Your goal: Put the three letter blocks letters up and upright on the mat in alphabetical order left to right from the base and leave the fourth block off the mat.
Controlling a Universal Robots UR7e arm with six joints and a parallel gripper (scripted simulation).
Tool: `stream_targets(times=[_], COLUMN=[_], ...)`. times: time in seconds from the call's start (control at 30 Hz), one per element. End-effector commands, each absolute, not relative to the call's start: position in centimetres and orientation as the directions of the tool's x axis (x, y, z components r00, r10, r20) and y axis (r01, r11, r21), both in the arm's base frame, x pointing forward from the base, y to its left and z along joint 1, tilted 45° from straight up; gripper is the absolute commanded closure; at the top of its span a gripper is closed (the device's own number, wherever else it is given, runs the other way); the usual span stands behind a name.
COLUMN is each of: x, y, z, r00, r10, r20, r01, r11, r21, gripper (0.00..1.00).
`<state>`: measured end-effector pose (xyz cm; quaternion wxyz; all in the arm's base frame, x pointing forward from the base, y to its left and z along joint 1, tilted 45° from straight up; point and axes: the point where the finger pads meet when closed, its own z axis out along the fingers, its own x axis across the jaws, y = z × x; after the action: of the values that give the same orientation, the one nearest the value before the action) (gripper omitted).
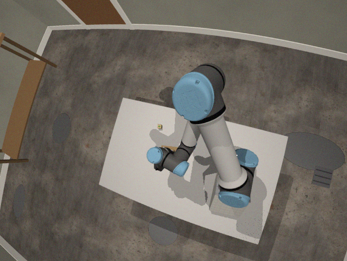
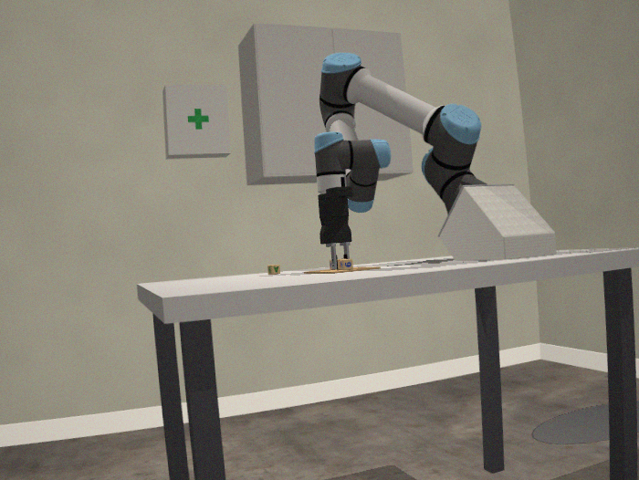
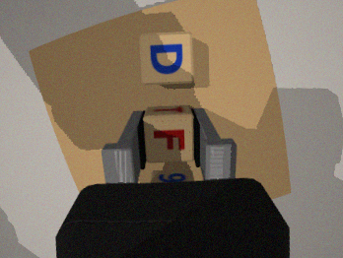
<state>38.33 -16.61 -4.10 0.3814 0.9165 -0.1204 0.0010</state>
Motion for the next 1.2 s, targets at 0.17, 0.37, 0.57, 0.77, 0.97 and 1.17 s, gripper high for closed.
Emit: stream_targets(times=[0.17, 0.37, 0.57, 0.77, 0.97, 1.17], x=[38.16, 38.16, 38.16, 38.16, 38.16, 38.28], y=[-16.57, -16.57, -16.57, -16.57, -16.57, -16.3], z=[-4.19, -4.19, -4.19, -4.19, -4.19, -3.9], r00=[0.971, 0.971, 0.971, 0.971, 0.971, 0.971], r10=[-0.22, -0.22, -0.22, -0.22, -0.22, -0.218], r20=[0.091, 0.091, 0.091, 0.091, 0.091, 0.093], r01=[-0.22, -0.22, -0.22, -0.22, -0.22, -0.22], r11=[-0.681, -0.681, -0.681, -0.681, -0.681, -0.681], r21=[0.698, 0.698, 0.698, 0.698, 0.698, 0.698], gripper=[0.51, 0.39, 0.27, 0.21, 0.21, 0.21])
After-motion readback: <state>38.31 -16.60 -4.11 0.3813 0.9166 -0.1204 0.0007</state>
